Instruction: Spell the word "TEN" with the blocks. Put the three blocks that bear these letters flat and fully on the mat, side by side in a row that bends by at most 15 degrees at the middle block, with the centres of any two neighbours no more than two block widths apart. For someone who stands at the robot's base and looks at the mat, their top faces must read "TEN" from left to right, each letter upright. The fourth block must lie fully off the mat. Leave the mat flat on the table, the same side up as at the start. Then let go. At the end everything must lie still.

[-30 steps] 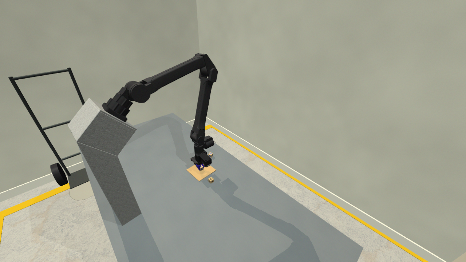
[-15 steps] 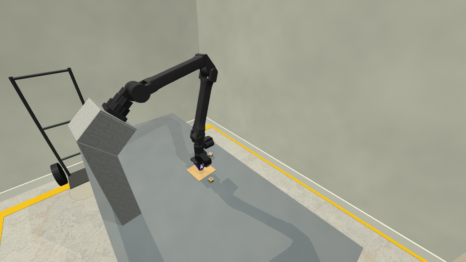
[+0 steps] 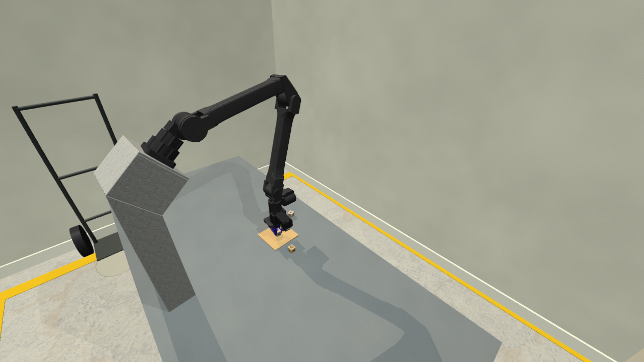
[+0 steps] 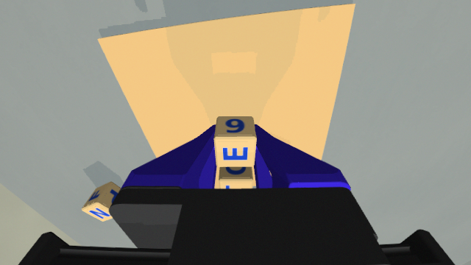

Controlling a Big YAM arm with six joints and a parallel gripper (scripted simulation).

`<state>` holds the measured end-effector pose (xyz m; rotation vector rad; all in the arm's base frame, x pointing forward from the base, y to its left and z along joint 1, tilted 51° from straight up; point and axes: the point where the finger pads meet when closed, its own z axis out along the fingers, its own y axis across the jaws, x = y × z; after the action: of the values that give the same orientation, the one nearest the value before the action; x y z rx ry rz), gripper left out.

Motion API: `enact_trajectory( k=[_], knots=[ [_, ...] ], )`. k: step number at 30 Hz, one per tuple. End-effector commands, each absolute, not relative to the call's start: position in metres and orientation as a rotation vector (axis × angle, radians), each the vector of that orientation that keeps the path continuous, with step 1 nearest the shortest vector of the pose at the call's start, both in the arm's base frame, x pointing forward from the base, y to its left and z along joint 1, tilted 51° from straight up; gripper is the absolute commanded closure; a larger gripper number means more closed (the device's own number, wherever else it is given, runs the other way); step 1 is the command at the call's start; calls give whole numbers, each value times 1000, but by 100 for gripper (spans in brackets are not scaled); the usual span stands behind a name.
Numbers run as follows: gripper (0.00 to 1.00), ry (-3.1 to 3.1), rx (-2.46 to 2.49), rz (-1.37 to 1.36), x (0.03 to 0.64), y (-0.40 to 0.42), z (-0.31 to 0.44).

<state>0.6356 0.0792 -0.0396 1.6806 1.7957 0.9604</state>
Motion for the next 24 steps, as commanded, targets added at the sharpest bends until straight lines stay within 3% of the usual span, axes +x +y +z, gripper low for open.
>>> enact_trajectory(
  k=[1,11,18,24],
  knots=[
    [78,1778,1695,965,637,75,-42],
    [78,1778,1695,965,637,75,-42],
    [67,1778,1695,965,637,75,-42],
    [63,1778,1694,965,637,75,-42]
  ],
)
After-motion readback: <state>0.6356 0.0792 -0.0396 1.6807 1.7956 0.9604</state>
